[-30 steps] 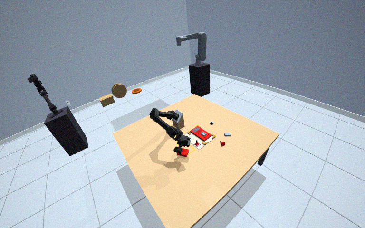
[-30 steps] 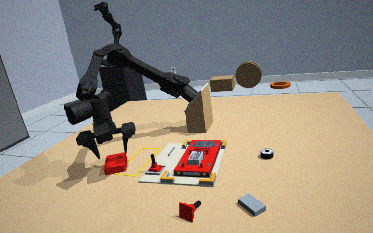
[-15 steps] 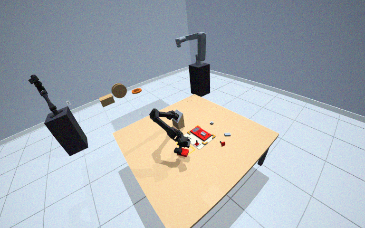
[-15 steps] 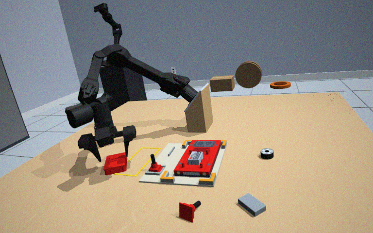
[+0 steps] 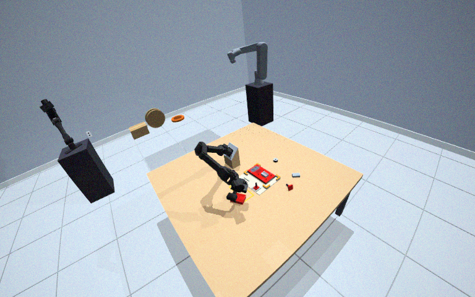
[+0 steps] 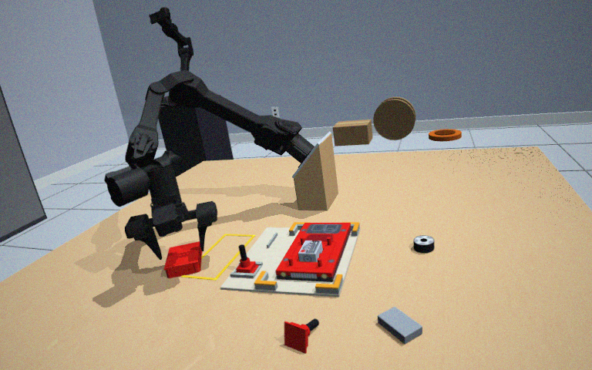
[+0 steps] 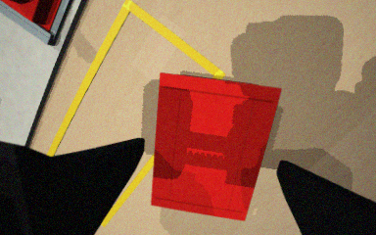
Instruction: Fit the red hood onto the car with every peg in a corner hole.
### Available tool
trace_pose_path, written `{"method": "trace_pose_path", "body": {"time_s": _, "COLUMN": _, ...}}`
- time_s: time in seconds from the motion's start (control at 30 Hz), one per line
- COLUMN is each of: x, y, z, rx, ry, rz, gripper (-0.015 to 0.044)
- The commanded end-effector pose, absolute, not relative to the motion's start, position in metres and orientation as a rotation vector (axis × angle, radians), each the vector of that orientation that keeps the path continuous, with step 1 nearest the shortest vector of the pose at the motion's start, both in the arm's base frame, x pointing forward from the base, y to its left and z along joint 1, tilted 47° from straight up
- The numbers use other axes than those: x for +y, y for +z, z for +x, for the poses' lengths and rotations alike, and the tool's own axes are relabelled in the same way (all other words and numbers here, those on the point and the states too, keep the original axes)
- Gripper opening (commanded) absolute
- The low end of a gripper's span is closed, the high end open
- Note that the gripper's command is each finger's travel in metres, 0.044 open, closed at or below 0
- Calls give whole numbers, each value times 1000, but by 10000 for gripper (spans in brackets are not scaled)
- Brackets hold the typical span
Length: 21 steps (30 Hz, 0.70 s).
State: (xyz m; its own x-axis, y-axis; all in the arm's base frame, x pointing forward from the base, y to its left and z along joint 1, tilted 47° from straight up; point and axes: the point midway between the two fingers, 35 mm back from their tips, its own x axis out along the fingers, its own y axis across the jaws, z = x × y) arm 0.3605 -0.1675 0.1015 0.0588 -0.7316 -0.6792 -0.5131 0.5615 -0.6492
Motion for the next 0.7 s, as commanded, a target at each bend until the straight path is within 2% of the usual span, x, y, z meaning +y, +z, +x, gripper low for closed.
{"method": "trace_pose_path", "body": {"time_s": 0.0, "x": -169, "y": 98, "z": 360, "rx": 1600, "ry": -219, "rz": -1079, "gripper": 440}}
{"method": "trace_pose_path", "body": {"time_s": 0.67, "x": -176, "y": 92, "z": 361, "rx": 1600, "ry": -219, "rz": -1080, "gripper": 440}}
